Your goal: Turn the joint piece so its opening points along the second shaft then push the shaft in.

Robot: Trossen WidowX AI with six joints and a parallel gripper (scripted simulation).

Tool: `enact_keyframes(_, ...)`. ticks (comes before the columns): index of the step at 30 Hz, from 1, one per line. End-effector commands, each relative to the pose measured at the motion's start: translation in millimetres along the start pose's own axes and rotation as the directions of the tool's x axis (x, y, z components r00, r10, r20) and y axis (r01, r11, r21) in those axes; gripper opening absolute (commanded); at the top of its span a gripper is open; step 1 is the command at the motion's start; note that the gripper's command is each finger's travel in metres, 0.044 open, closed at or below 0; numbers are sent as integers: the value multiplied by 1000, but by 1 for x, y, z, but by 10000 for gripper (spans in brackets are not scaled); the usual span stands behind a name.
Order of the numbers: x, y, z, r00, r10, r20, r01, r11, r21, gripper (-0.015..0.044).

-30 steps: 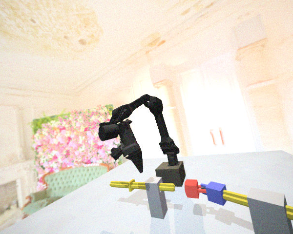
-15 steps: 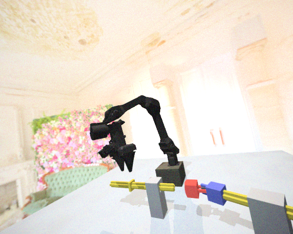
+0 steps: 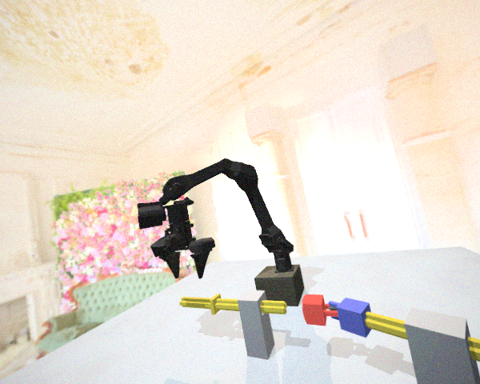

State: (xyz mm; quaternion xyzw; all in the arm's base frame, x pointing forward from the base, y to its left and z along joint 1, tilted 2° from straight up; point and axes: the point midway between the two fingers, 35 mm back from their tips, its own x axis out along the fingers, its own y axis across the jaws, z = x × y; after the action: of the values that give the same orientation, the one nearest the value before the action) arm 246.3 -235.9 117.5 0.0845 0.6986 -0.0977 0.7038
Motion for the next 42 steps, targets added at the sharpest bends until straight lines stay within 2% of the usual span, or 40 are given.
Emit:
enact_keyframes(1,1,-12,-2,1000,-22,-15,21,997,-73,440)
enact_keyframes(6,2,-12,-2,1000,-22,-14,21,998,-51,440)
enact_keyframes(13,12,-13,-2,1000,-20,-7,21,983,181,440)
enact_keyframes(21,25,-14,-2,1000,-19,1,16,898,440,440)
enact_keyframes(31,41,-15,-2,1000,-17,11,4,699,715,440)
enact_keyframes(42,58,-15,-4,1000,-14,22,-14,387,922,440)
